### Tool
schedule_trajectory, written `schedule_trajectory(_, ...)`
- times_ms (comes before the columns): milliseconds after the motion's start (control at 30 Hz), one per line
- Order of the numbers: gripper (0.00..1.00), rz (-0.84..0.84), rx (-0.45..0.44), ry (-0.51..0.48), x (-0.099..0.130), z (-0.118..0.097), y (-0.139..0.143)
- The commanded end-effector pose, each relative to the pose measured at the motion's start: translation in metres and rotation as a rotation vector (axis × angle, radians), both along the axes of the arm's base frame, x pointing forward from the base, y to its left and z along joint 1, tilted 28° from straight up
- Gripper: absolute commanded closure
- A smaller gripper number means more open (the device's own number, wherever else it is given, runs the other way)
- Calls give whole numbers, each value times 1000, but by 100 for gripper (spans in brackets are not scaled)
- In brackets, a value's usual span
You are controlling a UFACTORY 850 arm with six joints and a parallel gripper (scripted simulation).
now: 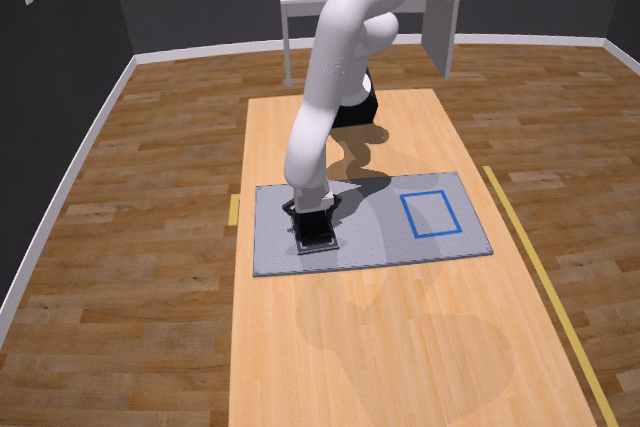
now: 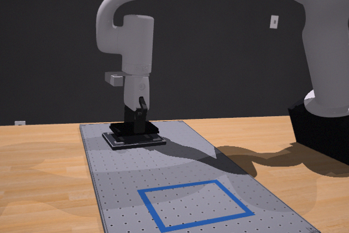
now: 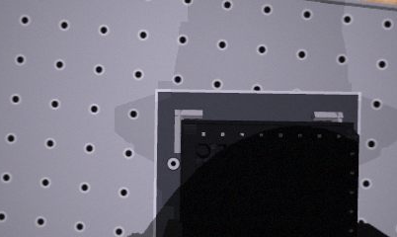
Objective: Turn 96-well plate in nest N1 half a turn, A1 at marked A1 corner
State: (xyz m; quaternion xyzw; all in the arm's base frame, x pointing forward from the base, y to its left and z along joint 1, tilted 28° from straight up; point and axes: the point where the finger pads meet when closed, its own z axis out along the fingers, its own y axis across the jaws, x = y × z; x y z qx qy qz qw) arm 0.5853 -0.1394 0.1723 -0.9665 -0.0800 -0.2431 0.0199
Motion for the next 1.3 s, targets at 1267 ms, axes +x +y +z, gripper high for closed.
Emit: schedule_trajectory(1267,100,0,0,-1,-23,45,-4)
